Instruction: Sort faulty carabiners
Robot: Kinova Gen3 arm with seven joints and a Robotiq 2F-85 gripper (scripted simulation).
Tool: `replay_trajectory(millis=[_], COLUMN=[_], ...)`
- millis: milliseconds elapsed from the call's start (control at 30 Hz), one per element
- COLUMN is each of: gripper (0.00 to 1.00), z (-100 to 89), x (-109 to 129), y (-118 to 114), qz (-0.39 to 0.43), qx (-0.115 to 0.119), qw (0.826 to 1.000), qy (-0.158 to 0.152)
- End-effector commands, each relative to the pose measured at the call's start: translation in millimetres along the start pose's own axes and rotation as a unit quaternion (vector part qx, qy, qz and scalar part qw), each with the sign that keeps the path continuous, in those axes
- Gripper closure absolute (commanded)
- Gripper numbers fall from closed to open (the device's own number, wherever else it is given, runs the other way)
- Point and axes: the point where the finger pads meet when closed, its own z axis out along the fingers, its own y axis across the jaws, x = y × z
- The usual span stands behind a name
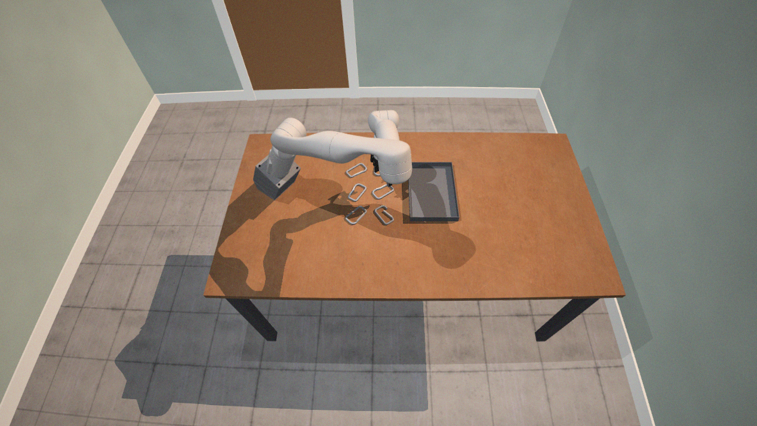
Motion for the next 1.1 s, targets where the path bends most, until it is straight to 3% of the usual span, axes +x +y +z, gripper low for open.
replay_trajectory(millis=[0,133,167,700,733,1067], gripper=[0.0,0.0,0.0,0.0,0.0,0.0], z=[-0.5,-0.5,-50.5,-50.5,-99.7,-99.7], x=[0,0,0,0,0,0], y=[0,0,-1,-1,-4,-4], qz=[0.0,0.0,0.0,0.0,-0.003,-0.003], qx=[0.0,0.0,0.0,0.0,0.003,0.003], qw=[1.0,1.0,1.0,1.0,1.0,1.0], qy=[0.001,0.001,0.001,0.001,0.0,0.0])
